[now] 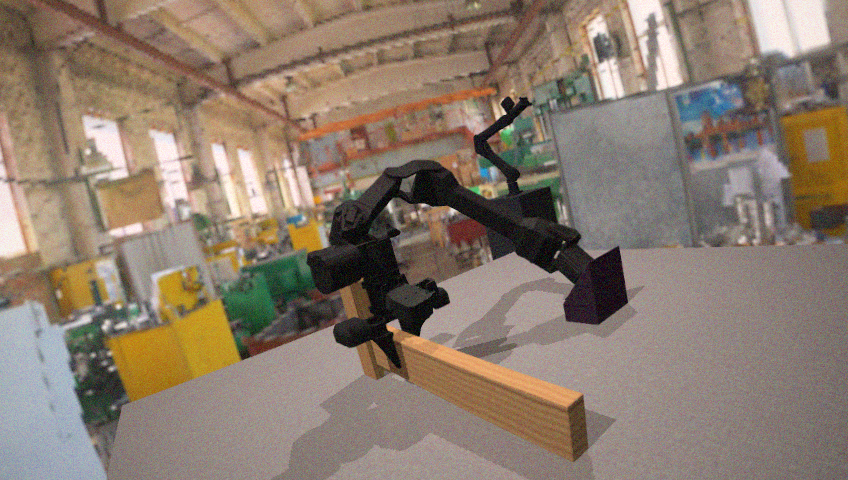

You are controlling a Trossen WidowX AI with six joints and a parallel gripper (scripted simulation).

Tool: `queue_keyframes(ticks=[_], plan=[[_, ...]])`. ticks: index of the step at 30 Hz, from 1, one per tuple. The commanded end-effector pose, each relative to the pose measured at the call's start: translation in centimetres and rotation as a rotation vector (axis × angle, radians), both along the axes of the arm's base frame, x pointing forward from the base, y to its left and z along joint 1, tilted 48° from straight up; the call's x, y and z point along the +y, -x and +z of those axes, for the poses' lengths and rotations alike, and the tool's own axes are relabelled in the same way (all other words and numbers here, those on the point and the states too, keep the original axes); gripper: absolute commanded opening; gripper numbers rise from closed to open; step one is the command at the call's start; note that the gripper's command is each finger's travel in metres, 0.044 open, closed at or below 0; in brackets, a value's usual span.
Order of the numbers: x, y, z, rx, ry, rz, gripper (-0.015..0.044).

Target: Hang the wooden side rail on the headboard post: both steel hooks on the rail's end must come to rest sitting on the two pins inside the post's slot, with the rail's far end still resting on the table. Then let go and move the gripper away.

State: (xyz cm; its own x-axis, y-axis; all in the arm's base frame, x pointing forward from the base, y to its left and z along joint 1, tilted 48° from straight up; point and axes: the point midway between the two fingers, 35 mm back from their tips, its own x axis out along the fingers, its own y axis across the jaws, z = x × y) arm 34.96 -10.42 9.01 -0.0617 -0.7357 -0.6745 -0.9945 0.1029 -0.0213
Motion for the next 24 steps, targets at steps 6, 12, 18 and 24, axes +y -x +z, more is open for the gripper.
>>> queue_keyframes(ticks=[6, 12, 18, 24], plan=[[0.09, -0.17, 0.16, -0.007, 0.008, 0.011, 0.0000], [0.01, -0.17, 0.10, -0.007, 0.008, 0.011, 0.0000], [-0.06, -0.16, 0.03, -0.007, 0.008, 0.011, 0.0000], [-0.12, -0.16, -0.03, -0.007, 0.008, 0.011, 0.0000]])
